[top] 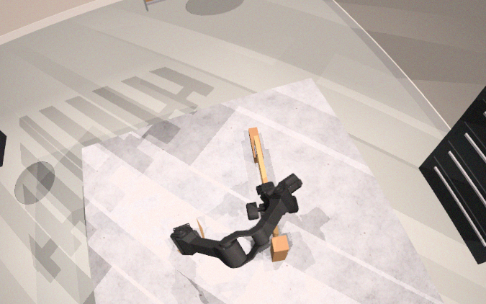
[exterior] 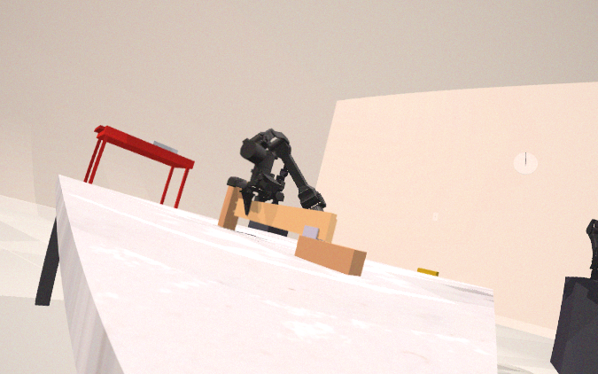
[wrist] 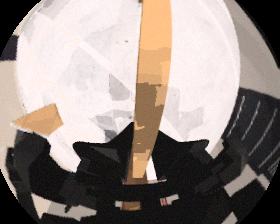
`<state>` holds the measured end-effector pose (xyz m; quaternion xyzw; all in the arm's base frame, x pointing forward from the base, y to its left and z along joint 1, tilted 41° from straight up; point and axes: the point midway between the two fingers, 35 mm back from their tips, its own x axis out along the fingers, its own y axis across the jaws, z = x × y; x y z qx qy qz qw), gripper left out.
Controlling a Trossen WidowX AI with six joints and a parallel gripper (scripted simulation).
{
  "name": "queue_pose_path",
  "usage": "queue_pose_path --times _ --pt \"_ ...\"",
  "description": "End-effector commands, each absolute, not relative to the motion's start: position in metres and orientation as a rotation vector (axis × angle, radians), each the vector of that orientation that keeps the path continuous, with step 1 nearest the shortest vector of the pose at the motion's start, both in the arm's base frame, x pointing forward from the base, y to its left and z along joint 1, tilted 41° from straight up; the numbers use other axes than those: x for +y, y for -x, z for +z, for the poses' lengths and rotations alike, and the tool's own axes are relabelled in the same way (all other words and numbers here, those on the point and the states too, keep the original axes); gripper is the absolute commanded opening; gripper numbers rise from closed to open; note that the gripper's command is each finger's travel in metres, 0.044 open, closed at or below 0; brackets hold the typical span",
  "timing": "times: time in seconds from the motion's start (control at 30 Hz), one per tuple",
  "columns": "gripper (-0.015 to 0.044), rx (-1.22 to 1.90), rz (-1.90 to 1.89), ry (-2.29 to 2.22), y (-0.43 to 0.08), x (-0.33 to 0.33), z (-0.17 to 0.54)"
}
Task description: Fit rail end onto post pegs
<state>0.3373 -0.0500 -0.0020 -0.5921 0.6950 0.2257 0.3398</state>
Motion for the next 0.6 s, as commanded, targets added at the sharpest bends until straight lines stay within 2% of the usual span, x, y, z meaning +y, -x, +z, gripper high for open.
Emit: queue_pose_path --times 0.0,0.57 --pt "0.0 1.781 0.595 1.537 -0.3408 -0.0428 0.0016" --pt "0.0 1.781 0.595 1.538 -0.3393 -0.0469 -0.0034"
